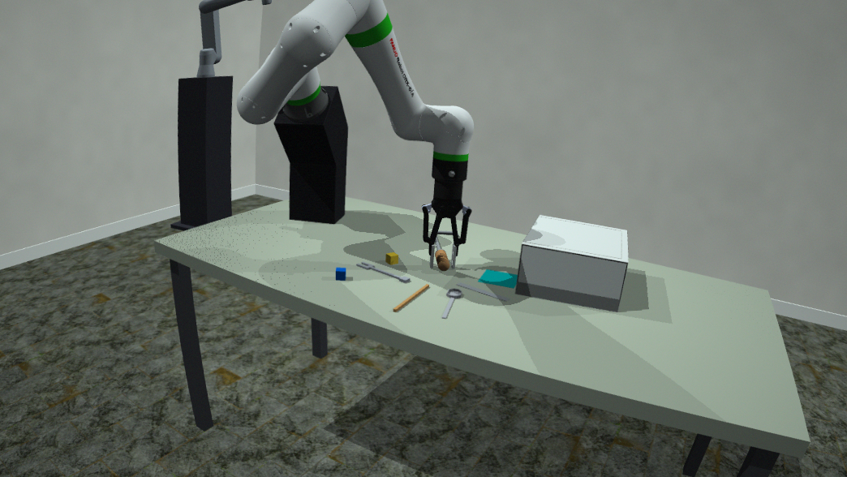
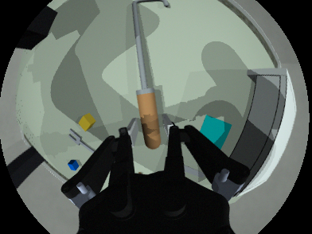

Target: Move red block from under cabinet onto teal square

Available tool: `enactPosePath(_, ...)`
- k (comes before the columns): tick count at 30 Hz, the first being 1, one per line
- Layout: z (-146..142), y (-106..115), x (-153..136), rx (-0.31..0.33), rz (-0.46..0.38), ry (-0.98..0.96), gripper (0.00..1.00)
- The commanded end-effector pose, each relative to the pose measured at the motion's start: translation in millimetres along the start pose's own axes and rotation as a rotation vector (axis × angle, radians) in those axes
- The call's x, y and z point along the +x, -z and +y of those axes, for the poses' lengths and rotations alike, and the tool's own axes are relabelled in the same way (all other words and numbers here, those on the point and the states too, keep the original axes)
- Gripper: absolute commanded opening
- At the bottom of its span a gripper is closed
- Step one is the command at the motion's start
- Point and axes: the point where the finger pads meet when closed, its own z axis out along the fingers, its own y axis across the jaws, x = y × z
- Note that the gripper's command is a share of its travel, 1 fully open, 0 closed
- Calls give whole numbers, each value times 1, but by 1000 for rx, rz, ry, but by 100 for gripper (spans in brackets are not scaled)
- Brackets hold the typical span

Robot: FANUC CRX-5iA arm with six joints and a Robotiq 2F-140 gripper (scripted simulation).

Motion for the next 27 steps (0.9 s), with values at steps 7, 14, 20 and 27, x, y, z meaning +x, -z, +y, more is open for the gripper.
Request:
enactPosePath(7,0,0,0,0,0,0,35)
enactPosePath(14,0,0,0,0,0,0,0)
enactPosePath(20,0,0,0,0,0,0,0)
enactPosePath(27,0,0,0,0,0,0,0)
